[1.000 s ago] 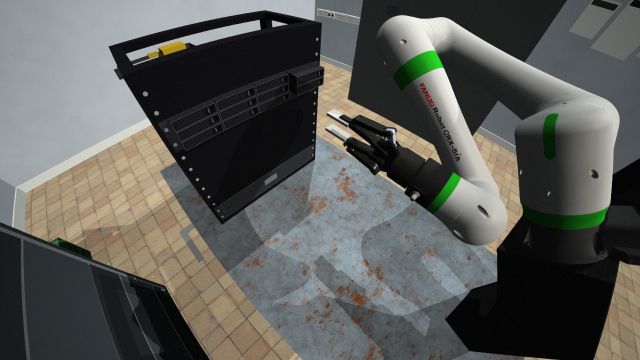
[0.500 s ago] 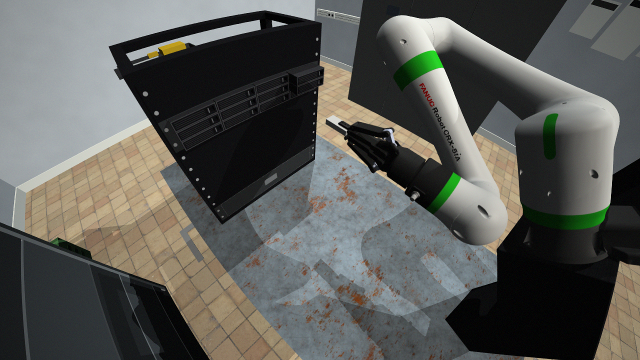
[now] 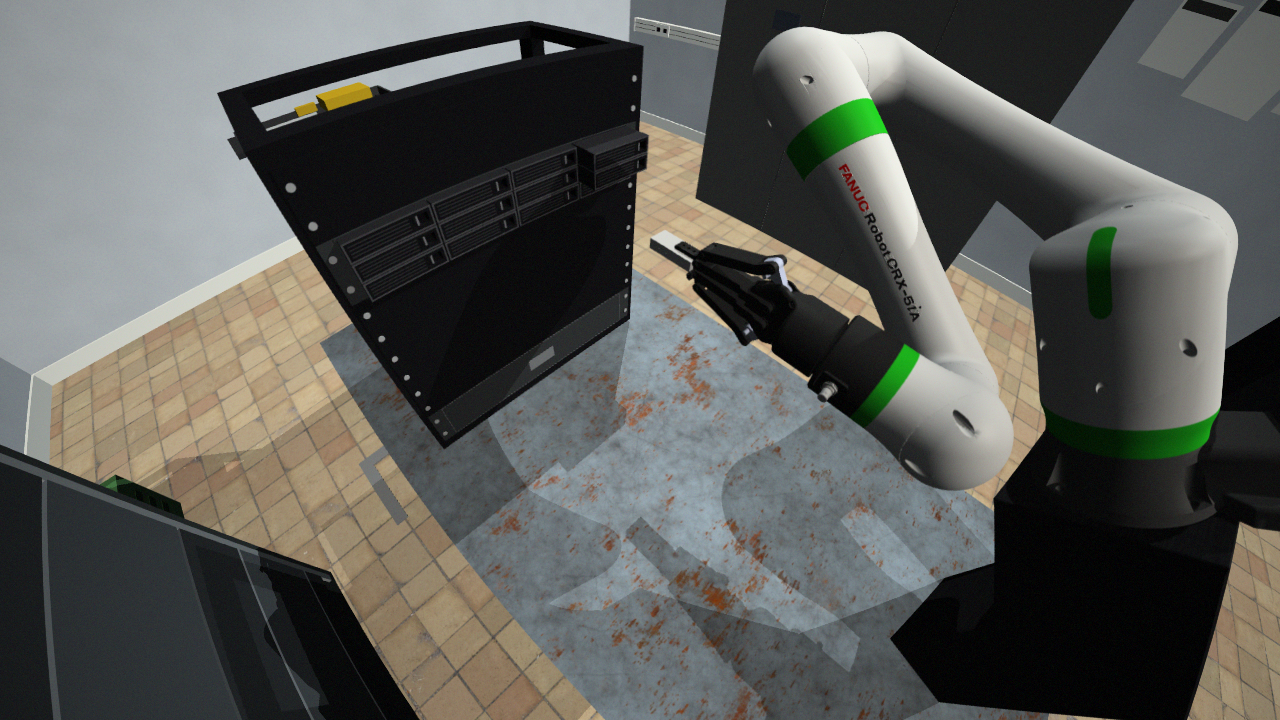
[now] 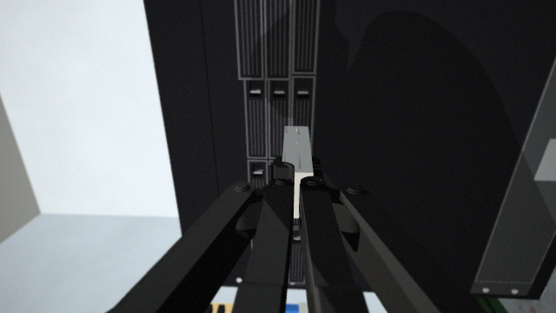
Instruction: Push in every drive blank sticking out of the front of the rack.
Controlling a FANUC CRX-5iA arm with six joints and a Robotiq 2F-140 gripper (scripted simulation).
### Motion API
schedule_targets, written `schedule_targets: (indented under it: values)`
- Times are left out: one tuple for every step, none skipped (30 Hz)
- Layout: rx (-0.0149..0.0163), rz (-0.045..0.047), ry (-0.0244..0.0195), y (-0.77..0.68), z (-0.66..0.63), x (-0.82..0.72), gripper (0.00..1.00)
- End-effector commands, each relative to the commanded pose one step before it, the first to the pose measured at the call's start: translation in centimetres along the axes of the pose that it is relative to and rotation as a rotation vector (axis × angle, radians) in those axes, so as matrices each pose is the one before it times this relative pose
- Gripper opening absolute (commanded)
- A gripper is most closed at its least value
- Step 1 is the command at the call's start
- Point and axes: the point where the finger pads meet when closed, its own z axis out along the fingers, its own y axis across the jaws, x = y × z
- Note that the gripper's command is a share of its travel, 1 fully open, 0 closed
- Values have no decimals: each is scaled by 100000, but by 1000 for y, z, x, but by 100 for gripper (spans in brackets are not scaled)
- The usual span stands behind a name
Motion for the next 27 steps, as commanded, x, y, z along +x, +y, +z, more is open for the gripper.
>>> schedule_targets:
  values:
    - [41, 45, 4, 2, 534, -247, 10]
    - [0, 1, 3, 26, 253, -113, 10]
    - [0, 2, 3, 30, 293, -131, 10]
    - [0, -3, -6, 36, 332, -153, 10]
    - [0, 0, 0, 38, 370, -168, 10]
    - [0, 0, 1, 42, 406, -183, 10]
    - [0, 0, 1, 46, 441, -199, 10]
    - [0, 0, 0, 49, 473, -214, 10]
    - [0, 0, 1, 52, 503, -227, 10]
    - [0, 2, 3, 54, 530, -238, 10]
    - [0, 2, 3, 56, 552, -249, 10]
    - [0, -3, -4, 61, 572, -260, 10]
    - [0, 0, 0, 0, 0, 0, 10]
    - [0, 0, 0, 0, 0, 0, 10]
    - [0, 1, 1, 60, 581, -263, 10]
    - [0, 4, 4, 58, 579, -261, 10]
    - [0, -3, -3, 60, 567, -257, 10]
    - [0, 0, 0, 53, 510, -231, 10]
    - [0, 0, 0, 46, 442, -200, 10]
    - [0, 1, 1, 38, 368, -166, 10]
    - [0, 2, 2, 29, 290, -131, 10]
    - [0, -2, -2, 23, 213, -97, 10]
    - [0, 1, 1, 14, 140, -63, 10]
    - [0, 1, 1, 7, 77, -35, 10]
    - [0, 1, 1, 3, 30, -14, 10]
    - [0, 0, 0, 0, 5, -2, 10]
    - [0, 0, 0, 0, 18, 0, 10]
